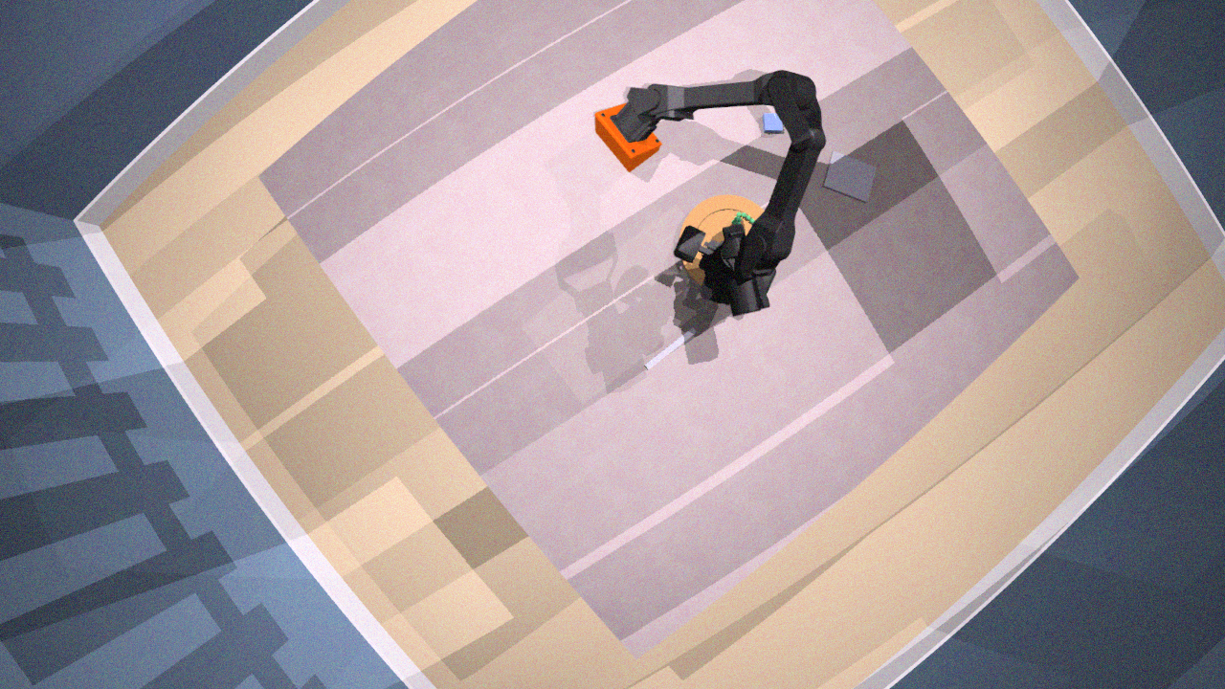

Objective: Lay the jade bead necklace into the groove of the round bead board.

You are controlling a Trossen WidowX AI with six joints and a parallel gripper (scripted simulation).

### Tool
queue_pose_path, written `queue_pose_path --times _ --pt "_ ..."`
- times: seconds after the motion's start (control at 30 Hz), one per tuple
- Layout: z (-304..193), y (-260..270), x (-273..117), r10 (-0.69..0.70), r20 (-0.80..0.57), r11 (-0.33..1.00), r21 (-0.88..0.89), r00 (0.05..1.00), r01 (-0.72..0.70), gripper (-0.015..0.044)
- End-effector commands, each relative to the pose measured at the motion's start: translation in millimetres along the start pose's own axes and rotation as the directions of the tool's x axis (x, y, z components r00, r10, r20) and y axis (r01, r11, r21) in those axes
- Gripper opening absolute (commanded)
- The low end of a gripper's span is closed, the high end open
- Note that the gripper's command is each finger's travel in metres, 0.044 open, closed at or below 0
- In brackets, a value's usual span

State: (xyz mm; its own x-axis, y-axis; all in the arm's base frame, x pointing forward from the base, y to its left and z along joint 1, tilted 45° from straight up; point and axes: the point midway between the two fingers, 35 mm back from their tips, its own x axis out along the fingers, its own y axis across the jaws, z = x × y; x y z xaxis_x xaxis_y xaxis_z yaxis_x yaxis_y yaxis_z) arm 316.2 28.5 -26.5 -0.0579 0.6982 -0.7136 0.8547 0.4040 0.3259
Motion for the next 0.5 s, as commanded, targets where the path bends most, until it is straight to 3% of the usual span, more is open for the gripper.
queue_pose_path --times 0.0,0.47 --pt "3.3 -2.8 -1.7 0.001 0.002 1.000 -0.004 1.000 -0.001 0.0000" --pt "10.9 -10.8 6.4 0.001 0.002 1.000 -0.004 1.000 0.000 0.0000"
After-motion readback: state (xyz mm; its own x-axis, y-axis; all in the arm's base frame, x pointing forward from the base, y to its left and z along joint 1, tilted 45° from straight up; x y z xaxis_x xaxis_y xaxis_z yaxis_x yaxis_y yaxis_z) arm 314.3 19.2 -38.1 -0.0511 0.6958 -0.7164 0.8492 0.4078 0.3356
